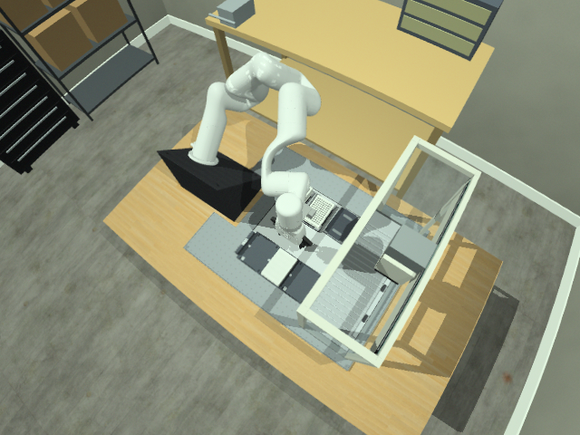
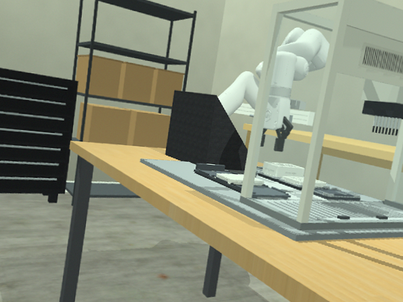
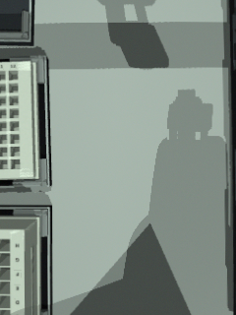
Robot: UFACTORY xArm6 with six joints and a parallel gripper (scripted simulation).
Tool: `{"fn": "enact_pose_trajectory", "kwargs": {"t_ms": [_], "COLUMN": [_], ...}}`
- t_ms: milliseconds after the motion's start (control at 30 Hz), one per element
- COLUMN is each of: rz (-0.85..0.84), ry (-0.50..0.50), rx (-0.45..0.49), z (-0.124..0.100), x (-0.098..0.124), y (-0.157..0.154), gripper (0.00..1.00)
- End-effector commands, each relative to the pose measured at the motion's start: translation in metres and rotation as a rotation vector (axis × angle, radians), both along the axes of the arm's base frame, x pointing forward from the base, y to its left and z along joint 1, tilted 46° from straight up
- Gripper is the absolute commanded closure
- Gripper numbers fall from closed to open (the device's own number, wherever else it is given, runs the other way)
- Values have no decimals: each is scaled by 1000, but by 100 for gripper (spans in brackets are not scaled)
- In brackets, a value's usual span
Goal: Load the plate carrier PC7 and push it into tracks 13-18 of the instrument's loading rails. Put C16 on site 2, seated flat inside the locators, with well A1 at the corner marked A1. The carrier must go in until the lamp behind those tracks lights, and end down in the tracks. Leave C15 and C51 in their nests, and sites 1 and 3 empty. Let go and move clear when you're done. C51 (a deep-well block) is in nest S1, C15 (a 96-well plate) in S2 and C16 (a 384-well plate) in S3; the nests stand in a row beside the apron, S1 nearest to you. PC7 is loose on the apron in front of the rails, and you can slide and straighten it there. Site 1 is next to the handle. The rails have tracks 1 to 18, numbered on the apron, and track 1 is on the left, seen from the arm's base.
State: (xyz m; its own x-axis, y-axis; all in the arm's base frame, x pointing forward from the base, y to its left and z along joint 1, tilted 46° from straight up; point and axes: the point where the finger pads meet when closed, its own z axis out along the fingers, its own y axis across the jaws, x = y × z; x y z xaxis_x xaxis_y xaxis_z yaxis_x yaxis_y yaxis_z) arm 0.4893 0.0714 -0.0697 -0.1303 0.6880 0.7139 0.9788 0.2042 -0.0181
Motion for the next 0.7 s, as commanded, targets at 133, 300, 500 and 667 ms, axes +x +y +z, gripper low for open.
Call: {"fn": "enact_pose_trajectory", "kwargs": {"t_ms": [133, 300, 500, 667], "rz": [-2, -2, -2, -2], "ry": [-4, -4, -4, -4], "rx": [-1, -1, -1, -1], "z": [-9, -27, -49, -59], "x": [4, 7, 11, 13], "y": [-12, -29, -50, -60], "gripper": [0, 0, 0, 0]}}
